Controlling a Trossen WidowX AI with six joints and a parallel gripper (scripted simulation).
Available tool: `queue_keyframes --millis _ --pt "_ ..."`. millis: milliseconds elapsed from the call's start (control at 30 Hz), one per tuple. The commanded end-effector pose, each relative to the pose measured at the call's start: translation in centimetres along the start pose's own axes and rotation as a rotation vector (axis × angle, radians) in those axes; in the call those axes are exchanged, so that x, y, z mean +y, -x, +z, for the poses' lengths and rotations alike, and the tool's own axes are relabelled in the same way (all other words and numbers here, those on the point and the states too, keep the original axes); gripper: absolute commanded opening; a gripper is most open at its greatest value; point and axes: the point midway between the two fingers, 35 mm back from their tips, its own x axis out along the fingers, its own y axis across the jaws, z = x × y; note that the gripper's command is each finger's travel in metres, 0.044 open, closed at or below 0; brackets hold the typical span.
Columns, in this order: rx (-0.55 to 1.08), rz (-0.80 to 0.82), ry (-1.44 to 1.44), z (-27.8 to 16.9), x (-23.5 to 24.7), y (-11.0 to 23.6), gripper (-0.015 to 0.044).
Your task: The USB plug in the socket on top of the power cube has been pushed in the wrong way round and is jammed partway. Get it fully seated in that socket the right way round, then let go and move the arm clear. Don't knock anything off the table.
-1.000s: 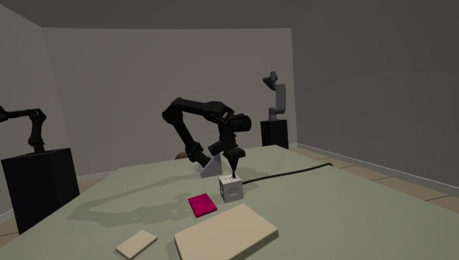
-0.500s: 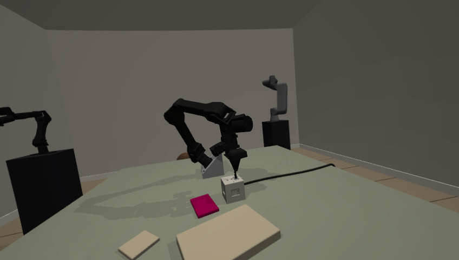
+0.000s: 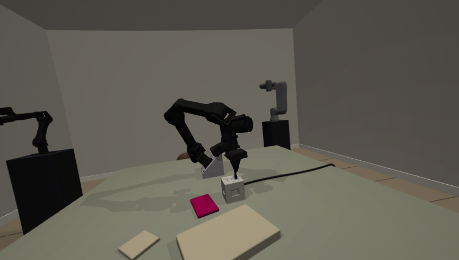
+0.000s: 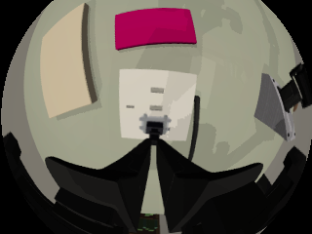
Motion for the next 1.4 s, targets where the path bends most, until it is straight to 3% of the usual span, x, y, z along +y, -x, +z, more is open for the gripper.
queue_keyframes --millis 0,1067,1200,1367 --pt "-0.004 -0.006 0.001 0.19 -0.03 -0.34 0.0000" --pt "-0.004 -0.006 0.001 0.19 -0.03 -0.36 0.0000" --pt "0.001 0.000 0.001 -0.03 -0.03 -0.06 0.0095" --pt "0.001 0.000 0.001 -0.03 -0.03 -0.06 0.0095"
